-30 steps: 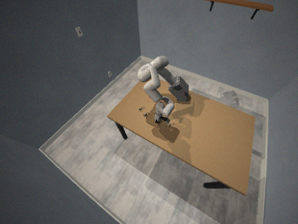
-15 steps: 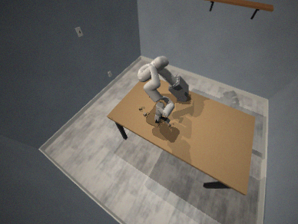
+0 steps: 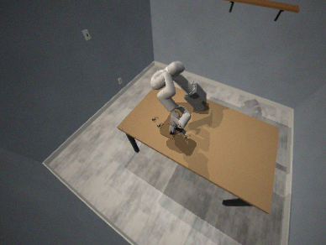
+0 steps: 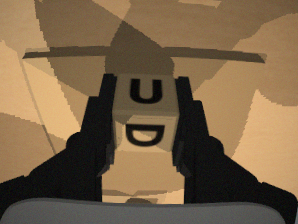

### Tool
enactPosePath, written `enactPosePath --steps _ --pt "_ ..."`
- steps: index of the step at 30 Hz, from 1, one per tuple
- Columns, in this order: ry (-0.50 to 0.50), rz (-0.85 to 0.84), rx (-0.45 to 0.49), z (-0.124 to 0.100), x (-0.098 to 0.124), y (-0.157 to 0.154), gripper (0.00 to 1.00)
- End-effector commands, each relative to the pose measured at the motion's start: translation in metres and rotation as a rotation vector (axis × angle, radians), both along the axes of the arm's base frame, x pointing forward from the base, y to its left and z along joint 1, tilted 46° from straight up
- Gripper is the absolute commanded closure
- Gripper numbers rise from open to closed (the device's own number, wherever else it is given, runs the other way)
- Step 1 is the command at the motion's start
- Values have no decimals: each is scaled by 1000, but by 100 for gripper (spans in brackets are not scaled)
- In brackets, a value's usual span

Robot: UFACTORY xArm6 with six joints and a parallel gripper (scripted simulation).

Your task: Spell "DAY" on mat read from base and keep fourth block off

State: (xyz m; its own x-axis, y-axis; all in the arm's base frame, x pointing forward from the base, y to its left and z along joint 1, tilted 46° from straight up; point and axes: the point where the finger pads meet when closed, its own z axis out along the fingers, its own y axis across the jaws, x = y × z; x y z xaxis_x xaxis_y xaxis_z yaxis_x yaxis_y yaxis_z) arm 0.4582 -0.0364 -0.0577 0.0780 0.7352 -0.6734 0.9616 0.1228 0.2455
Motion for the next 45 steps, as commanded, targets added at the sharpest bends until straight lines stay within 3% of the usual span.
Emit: enactPosePath --steps 1,45 --pt "-2 1 1 1 1 1 73" --pt "-2 1 1 -2 2 -2 73"
